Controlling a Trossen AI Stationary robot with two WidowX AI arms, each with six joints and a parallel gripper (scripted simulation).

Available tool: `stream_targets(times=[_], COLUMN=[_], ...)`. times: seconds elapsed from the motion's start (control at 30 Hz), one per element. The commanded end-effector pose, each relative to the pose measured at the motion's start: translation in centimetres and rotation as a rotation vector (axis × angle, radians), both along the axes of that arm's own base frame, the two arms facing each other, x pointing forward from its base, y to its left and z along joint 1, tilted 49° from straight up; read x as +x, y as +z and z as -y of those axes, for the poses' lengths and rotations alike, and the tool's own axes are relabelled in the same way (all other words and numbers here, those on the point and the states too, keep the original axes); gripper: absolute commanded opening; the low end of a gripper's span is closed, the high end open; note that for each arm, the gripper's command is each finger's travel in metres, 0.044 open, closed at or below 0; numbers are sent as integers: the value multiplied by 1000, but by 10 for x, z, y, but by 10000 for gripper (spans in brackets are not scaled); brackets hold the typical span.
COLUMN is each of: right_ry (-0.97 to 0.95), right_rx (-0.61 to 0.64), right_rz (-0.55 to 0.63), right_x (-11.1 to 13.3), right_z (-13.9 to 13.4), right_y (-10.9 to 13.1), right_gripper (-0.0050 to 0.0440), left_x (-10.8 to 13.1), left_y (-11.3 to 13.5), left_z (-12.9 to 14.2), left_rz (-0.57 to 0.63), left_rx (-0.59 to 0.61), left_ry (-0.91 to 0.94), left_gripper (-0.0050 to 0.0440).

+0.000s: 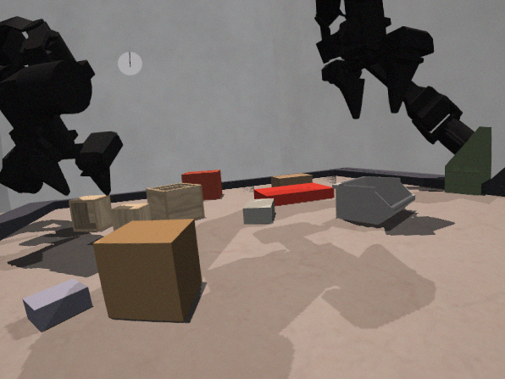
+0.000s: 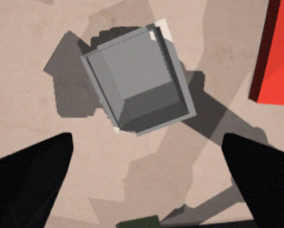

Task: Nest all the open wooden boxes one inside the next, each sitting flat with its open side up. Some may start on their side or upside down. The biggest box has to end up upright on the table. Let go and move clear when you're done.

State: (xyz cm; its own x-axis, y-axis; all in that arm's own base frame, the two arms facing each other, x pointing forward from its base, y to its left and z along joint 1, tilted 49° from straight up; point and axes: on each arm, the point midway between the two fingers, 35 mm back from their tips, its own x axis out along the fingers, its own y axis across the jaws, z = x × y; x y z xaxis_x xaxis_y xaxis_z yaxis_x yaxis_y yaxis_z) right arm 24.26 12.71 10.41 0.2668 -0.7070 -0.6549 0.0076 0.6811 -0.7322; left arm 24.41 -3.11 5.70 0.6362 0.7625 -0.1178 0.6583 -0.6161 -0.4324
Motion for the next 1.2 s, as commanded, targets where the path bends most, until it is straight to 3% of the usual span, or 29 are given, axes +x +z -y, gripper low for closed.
stream_targets(times=[0.0,1.17], right_ry=[1,1], right_rx=[7,7], right_rz=[12,12], right_x=[1,1], right_z=[-3,-3], right_y=[2,2], right_gripper=[400,400], left_x=[1,8], left_y=[-6,-34], left_z=[-2,-10], left_rz=[-10,-28], left_rx=[-10,-30], left_ry=[-7,-6], left_gripper=[400,400])
